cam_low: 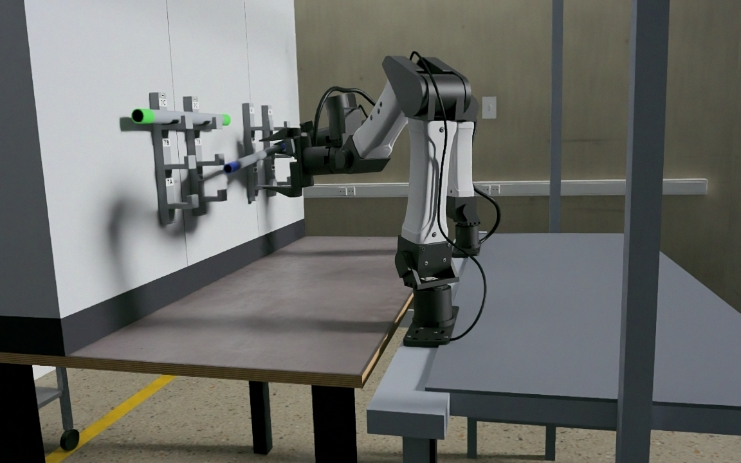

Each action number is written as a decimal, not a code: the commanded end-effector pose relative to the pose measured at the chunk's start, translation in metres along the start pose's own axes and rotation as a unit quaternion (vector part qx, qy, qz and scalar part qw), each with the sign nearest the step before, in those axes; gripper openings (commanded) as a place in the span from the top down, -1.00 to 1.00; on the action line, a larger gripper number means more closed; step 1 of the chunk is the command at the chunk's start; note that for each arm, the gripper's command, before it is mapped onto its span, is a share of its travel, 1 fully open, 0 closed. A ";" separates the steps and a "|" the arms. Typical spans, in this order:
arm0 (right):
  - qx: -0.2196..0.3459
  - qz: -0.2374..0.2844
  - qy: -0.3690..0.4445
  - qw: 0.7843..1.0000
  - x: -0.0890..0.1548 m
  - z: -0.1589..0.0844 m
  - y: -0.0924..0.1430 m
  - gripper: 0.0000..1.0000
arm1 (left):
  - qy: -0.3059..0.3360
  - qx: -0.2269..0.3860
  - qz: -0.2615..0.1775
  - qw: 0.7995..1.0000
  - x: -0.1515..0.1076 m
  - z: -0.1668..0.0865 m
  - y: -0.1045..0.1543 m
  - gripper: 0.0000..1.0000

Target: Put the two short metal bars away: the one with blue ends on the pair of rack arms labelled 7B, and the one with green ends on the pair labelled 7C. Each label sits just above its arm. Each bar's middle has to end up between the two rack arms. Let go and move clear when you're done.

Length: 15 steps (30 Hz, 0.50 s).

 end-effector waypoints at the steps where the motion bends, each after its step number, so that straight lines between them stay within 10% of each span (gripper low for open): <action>1: 0.003 -0.066 -0.053 0.996 -0.034 0.001 0.002 1.00 | 0.014 0.001 0.018 1.000 0.012 0.005 -0.001 -1.00; 15: 0.003 -0.066 -0.053 0.996 -0.034 0.000 0.003 1.00 | 0.014 0.001 0.018 1.000 0.013 0.007 -0.012 -1.00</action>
Point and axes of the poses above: on each arm, the point where the finger pads meet when closed, its own y axis back along the fingers, its own x axis across the jaws, z = x × y, the point moved 6 cm from there along y, back along the fingers, and after that the axes turned 1 degree about -y, right-handed, at the moved point
